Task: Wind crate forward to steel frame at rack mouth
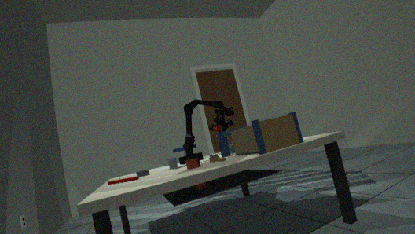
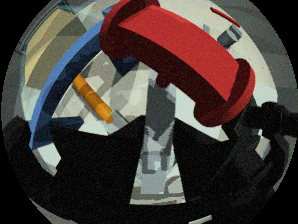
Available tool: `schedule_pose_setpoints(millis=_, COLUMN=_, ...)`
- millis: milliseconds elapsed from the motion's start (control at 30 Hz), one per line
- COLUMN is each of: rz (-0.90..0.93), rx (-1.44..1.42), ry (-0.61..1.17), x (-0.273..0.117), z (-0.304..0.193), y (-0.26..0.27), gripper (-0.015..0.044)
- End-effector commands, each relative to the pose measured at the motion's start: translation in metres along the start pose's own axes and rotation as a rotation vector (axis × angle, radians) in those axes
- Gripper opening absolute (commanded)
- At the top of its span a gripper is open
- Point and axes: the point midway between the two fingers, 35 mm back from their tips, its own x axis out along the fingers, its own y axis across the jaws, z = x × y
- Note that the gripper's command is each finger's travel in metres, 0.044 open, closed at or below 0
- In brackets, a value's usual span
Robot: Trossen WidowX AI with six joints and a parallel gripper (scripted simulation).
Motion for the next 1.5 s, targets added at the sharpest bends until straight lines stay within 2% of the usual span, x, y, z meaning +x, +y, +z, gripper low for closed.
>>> schedule_pose_setpoints(millis=0, rz=0.007, rx=0.004, ry=-0.005, x=-0.004, z=0.001, y=0.003, gripper=0.0000)
schedule_pose_setpoints(millis=1467, rz=0.004, rx=0.003, ry=0.001, x=0.017, z=-0.006, y=0.001, gripper=0.0000)
